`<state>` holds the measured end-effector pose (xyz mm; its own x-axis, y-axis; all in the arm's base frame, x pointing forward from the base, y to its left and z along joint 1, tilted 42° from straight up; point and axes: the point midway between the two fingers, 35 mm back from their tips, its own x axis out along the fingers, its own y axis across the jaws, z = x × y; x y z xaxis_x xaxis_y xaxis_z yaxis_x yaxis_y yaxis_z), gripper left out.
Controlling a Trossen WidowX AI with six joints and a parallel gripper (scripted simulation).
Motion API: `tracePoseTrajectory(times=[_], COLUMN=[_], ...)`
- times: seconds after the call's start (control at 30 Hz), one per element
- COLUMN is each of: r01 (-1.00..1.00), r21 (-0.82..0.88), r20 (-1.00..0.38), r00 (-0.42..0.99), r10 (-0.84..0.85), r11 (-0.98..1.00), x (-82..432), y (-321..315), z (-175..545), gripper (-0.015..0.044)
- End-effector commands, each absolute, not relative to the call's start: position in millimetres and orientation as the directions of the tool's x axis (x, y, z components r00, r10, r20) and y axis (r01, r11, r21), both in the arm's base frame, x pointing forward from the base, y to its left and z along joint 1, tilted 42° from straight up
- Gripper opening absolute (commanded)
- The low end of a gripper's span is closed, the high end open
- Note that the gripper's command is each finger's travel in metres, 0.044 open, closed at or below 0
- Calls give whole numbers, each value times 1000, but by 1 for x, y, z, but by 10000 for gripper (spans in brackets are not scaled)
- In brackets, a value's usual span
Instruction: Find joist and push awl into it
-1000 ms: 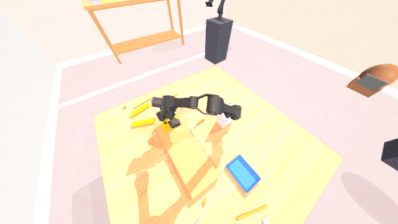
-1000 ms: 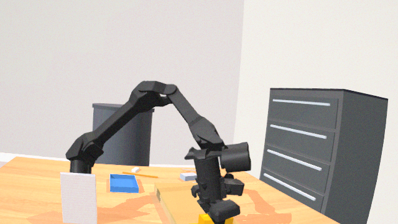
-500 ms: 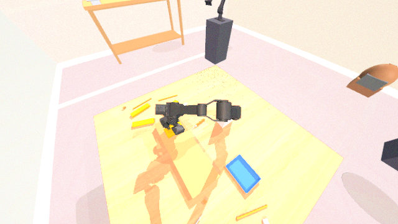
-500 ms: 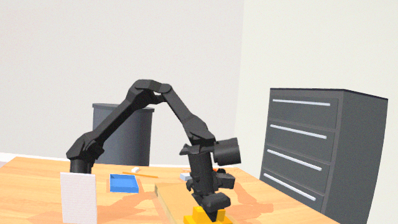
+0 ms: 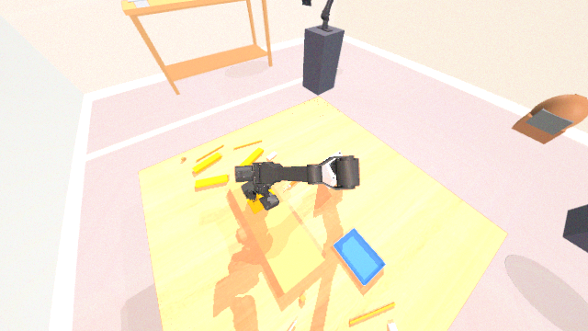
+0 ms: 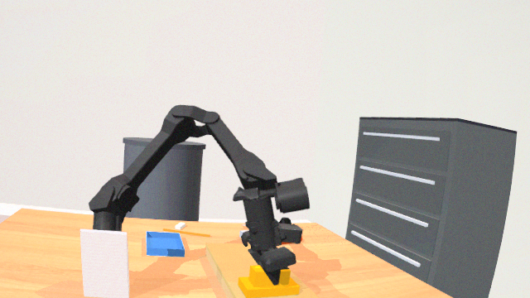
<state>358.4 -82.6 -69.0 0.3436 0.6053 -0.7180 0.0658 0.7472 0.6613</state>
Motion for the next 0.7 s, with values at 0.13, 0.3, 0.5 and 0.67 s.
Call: tracePoseTrajectory(times=[0.13, 0.3, 0.5, 0.67], r01=[63, 63, 63, 63], r21=[668, 669, 670, 670], r20=[-712, -712, -711, -710], r00=[344, 343, 343, 343], r10=[612, 613, 614, 615], r11=[742, 741, 740, 739], x=[361, 362, 364, 365], y=[-58, -45, -29, -15], z=[-48, -37, -22, -11], gripper=[0, 0, 0, 0])
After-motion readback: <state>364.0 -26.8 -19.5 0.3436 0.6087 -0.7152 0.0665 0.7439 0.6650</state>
